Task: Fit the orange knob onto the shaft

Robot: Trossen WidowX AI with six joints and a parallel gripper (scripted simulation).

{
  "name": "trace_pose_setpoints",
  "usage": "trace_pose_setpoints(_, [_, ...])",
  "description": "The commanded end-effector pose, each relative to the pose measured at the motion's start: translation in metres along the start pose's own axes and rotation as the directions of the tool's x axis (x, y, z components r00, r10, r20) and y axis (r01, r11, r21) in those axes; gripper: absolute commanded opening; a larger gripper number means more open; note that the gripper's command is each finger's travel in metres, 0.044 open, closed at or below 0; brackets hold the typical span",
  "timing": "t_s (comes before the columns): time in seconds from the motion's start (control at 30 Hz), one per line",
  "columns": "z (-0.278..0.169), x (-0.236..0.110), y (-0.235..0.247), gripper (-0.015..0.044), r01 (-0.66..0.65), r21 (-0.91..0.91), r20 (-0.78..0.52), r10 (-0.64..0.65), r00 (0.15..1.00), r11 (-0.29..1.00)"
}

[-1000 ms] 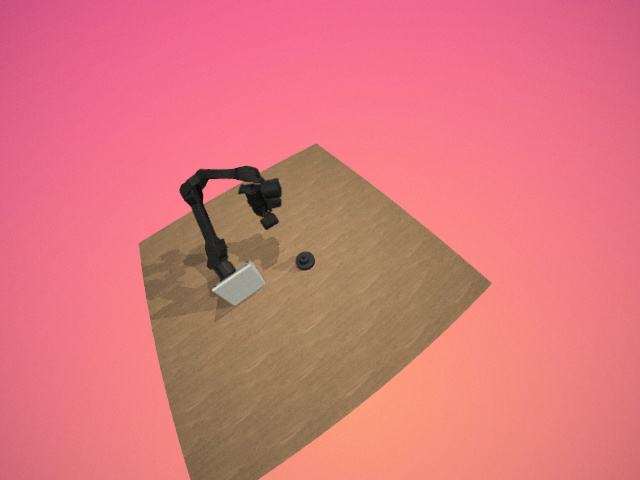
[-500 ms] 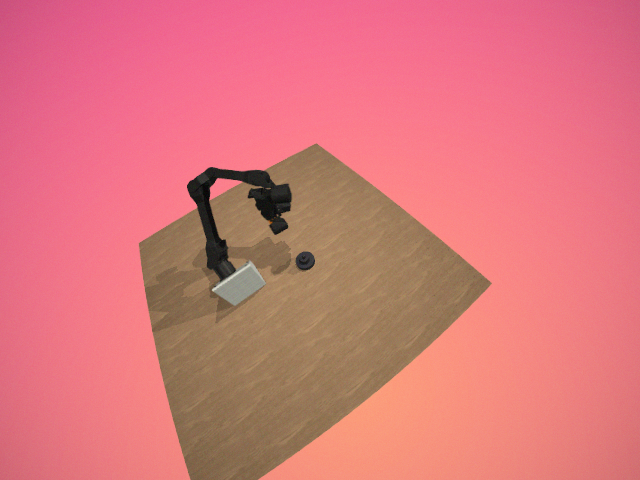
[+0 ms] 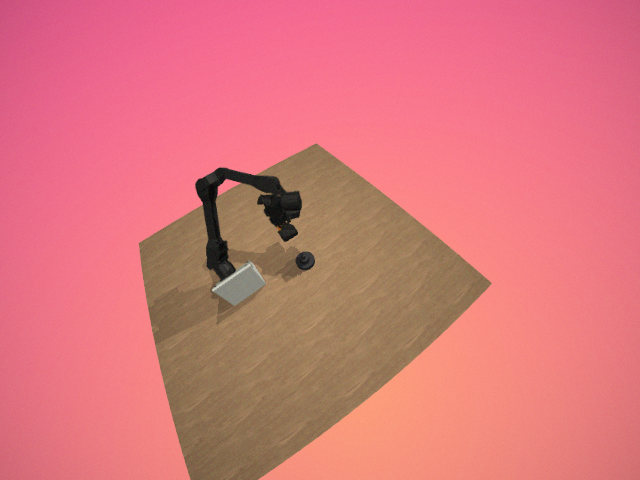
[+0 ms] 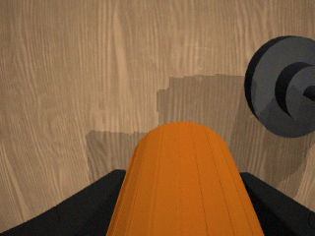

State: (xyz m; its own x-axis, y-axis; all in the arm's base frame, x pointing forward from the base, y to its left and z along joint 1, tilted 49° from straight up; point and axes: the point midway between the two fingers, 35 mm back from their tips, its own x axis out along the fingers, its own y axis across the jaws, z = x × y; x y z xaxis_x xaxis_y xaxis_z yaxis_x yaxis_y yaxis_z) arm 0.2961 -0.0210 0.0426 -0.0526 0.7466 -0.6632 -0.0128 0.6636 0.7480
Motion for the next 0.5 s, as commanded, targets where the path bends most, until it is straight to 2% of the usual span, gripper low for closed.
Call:
trace_pose_setpoints(0.0, [0.005,0.001,-0.014,0.0,0.005,-0.003,0.008,-0.005,1.0,1.0])
trace_pose_setpoints(0.47, [0.012,0.015,-0.056,0.0,0.006,-0.007,0.008,-0.006,1.0,1.0])
